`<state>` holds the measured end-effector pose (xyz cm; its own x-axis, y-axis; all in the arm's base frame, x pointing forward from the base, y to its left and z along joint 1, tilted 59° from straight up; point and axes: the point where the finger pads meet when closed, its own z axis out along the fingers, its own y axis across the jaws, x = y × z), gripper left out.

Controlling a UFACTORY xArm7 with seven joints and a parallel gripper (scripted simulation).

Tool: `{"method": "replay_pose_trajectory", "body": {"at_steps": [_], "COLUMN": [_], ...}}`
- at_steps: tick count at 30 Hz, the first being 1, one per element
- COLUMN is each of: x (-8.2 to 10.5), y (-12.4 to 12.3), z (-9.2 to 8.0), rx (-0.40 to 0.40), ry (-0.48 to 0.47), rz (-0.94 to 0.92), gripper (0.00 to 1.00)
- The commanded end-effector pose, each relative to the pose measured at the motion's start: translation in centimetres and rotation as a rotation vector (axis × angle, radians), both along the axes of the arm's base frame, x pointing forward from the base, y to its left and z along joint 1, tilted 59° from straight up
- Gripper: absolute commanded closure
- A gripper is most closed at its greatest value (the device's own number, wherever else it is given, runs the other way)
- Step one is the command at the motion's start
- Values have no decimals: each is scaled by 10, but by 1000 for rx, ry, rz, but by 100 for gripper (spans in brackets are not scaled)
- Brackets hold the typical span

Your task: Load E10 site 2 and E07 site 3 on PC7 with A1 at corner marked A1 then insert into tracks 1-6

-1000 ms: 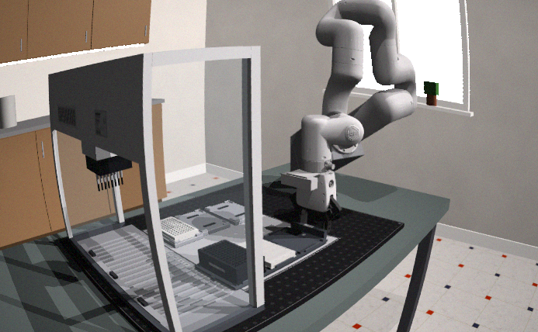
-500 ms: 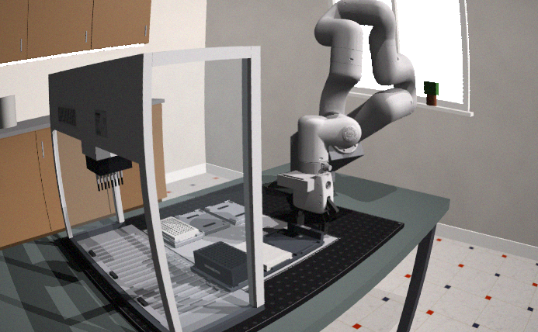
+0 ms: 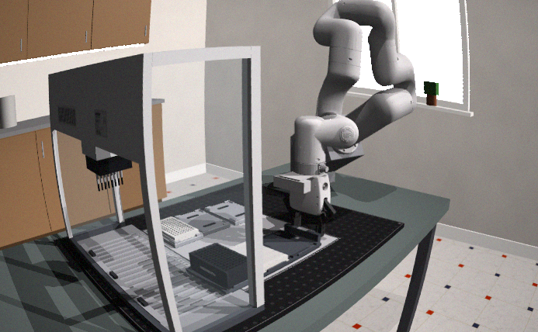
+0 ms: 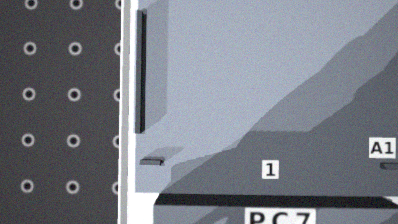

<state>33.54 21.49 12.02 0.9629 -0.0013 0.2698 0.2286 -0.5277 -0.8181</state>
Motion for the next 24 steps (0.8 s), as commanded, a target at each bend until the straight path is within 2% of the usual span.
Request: {"method": "replay_pose_trajectory", "body": {"at_steps": [1,24], "x": [6,26], "y": [-1,-1], "z": [2,7], "rx": [0,0], "ry": [-1,-1], "rz": [-3,-3], "gripper": [18,18]}}
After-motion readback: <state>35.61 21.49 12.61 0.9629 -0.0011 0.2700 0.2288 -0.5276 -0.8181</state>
